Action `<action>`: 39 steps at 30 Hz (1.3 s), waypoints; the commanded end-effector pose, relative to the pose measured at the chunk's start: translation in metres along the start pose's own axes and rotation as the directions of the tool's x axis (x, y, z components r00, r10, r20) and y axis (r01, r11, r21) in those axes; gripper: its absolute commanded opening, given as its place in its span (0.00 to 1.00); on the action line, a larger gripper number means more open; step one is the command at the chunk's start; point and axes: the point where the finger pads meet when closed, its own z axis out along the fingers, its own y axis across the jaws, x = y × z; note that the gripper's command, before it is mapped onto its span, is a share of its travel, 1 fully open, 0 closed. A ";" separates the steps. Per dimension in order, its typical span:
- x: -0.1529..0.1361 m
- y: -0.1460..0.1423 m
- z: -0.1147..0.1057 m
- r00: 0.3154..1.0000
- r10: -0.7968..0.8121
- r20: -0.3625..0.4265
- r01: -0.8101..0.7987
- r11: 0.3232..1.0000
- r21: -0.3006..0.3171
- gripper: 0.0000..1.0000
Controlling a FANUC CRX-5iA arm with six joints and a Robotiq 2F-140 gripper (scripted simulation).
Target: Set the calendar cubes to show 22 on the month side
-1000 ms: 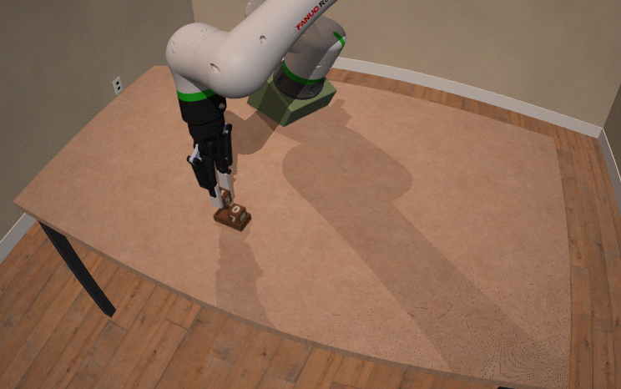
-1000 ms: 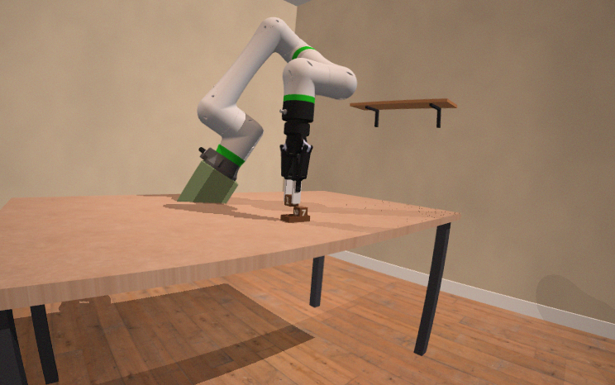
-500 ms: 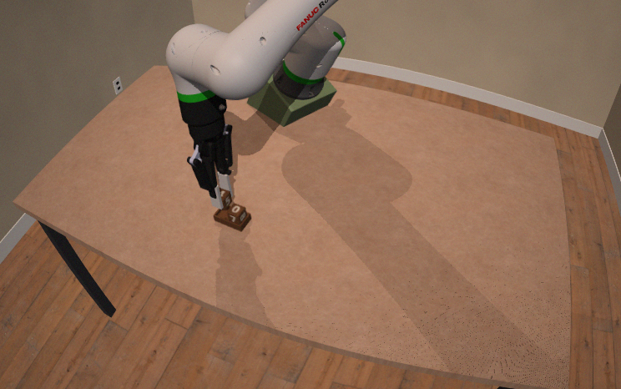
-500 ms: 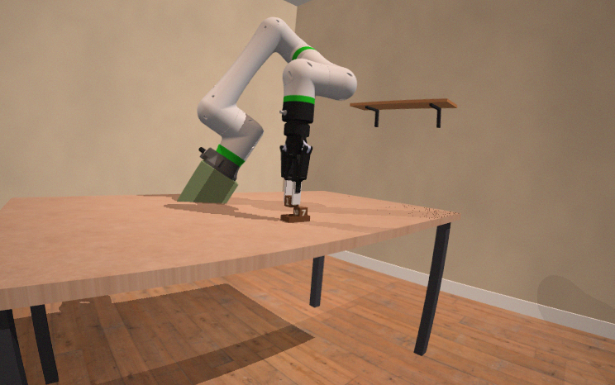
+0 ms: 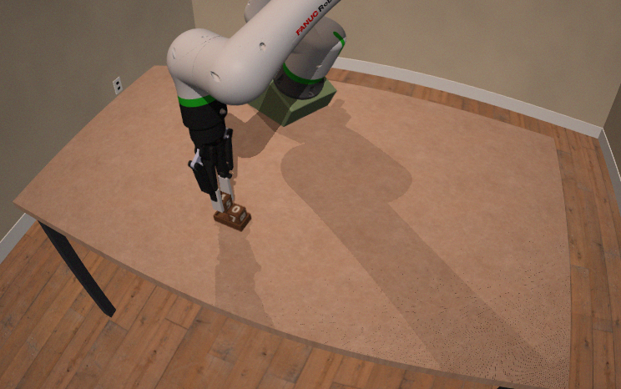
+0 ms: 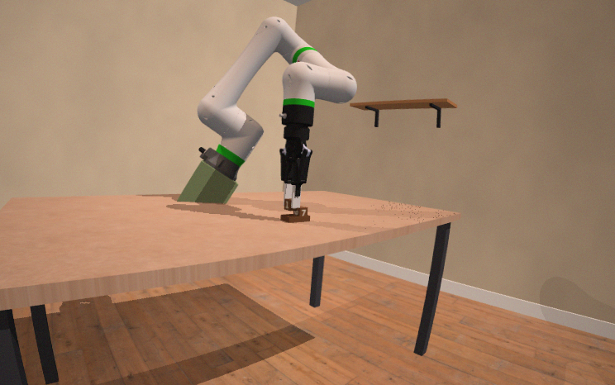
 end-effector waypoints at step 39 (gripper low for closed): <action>0.000 0.000 0.013 1.000 0.000 0.000 0.000 1.000 0.000 0.17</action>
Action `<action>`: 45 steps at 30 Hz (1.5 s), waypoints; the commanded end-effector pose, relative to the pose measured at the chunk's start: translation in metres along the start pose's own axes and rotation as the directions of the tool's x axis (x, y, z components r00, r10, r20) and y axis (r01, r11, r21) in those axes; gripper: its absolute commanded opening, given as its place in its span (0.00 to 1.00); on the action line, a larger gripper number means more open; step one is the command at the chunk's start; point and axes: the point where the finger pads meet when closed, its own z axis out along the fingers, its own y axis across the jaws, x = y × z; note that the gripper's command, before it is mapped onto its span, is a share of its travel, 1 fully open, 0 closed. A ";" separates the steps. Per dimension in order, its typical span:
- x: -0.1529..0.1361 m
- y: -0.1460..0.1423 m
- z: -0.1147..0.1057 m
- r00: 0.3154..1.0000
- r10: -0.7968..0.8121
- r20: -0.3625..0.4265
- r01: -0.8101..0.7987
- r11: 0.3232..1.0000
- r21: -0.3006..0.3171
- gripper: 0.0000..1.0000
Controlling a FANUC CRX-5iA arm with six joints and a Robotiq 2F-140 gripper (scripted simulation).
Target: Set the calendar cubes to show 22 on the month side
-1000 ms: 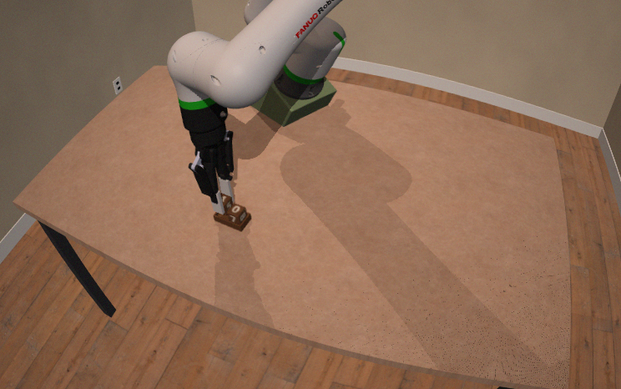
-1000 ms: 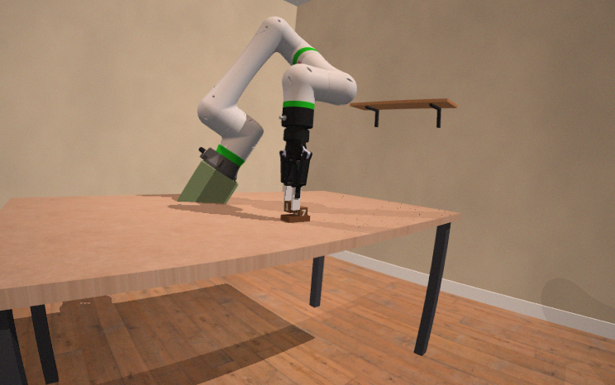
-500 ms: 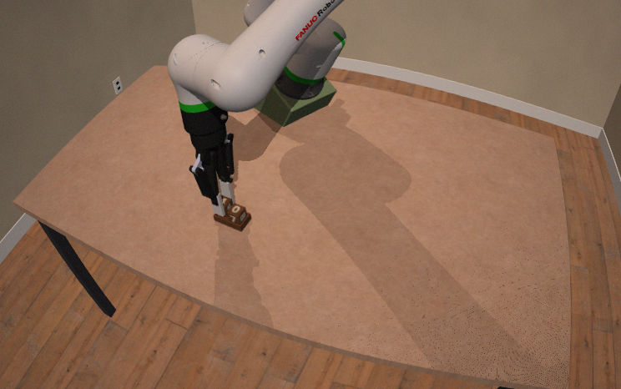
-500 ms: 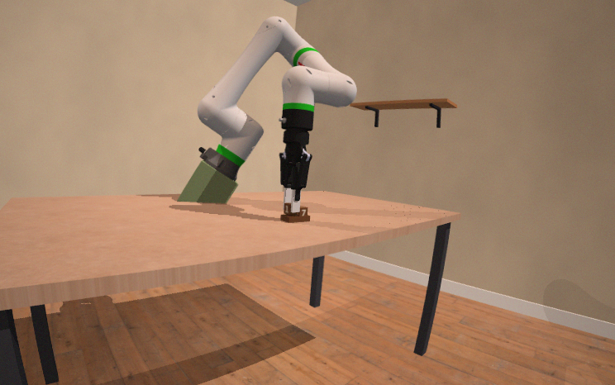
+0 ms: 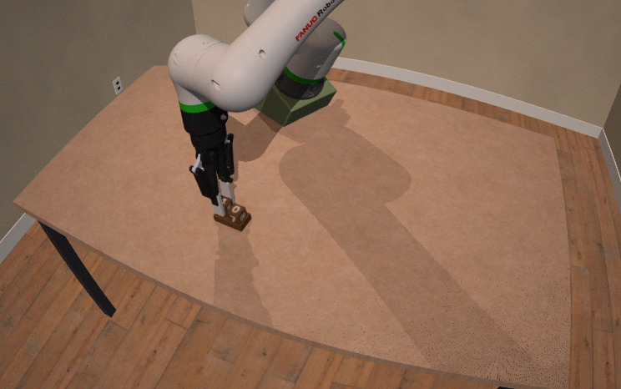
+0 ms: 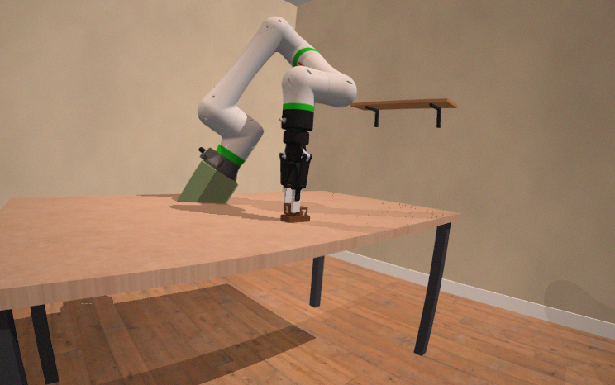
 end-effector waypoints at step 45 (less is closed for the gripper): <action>0.000 0.000 0.010 1.000 0.000 0.000 0.000 1.000 0.000 0.17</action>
